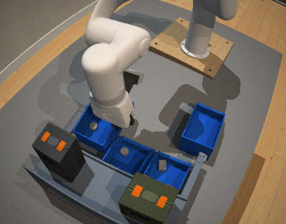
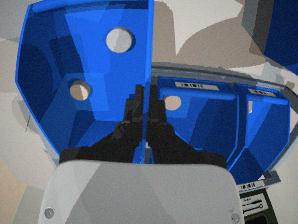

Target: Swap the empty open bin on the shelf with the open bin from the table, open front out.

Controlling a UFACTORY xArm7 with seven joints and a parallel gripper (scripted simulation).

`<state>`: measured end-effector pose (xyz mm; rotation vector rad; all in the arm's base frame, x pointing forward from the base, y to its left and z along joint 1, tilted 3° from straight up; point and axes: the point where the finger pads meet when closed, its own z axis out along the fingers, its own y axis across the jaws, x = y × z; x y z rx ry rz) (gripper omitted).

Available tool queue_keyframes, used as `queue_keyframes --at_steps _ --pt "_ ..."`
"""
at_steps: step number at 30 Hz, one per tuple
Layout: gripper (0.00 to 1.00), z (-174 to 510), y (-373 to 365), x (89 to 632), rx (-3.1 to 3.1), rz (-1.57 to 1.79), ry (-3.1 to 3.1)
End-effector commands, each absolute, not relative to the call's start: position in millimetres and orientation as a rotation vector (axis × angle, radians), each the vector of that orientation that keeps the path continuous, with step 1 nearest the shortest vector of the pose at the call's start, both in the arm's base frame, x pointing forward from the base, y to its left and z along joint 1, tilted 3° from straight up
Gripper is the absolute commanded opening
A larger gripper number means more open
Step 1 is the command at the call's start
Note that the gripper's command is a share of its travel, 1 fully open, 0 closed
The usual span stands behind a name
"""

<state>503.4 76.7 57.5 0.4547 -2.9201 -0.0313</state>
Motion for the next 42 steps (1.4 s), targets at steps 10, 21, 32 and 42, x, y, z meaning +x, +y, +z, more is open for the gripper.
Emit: queue_keyframes --at_steps 10,21,32,42 --pt "0.0 58.7 76.9 505.0 0.455 -0.031 -2.925" --pt "0.0 53.0 77.2 504.8 0.455 -0.031 -2.926" --pt "0.0 48.7 77.4 504.6 0.455 -0.031 -2.926" --pt "0.0 48.7 77.4 504.6 0.455 -0.031 -2.926"
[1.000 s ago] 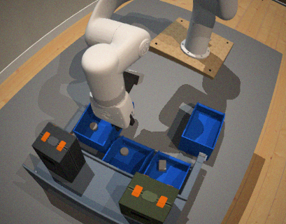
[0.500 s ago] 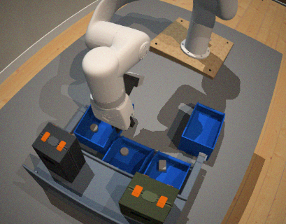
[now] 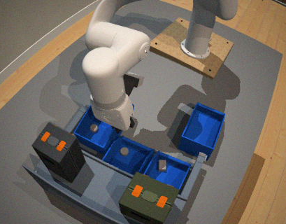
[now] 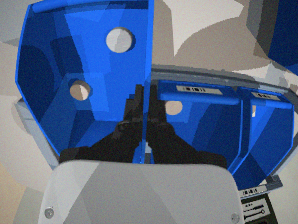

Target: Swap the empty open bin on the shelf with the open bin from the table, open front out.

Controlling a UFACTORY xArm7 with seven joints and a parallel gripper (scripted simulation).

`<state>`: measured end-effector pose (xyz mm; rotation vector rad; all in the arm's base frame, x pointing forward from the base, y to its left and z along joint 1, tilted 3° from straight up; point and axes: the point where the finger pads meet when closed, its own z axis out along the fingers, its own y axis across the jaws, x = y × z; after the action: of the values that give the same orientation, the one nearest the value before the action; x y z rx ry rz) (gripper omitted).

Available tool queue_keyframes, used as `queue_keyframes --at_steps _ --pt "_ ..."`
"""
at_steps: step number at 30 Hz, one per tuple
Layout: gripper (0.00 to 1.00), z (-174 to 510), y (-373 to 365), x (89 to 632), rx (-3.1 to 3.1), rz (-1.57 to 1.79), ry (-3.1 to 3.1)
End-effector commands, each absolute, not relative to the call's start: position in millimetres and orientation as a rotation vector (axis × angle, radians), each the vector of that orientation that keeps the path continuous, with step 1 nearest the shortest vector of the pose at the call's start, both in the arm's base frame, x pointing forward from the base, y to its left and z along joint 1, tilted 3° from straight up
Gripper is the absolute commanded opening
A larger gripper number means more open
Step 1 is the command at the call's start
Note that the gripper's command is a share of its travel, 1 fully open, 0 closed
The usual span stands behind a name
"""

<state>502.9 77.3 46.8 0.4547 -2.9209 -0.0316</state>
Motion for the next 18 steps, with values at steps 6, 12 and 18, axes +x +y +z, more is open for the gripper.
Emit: queue_keyframes --at_steps 6,12,18 --pt "0.0 48.7 77.4 504.7 0.455 -0.031 -2.926" --pt "0.0 48.7 77.5 505.0 0.455 -0.031 -2.927" --pt "0.0 48.4 78.0 506.3 0.456 -0.032 -2.929"
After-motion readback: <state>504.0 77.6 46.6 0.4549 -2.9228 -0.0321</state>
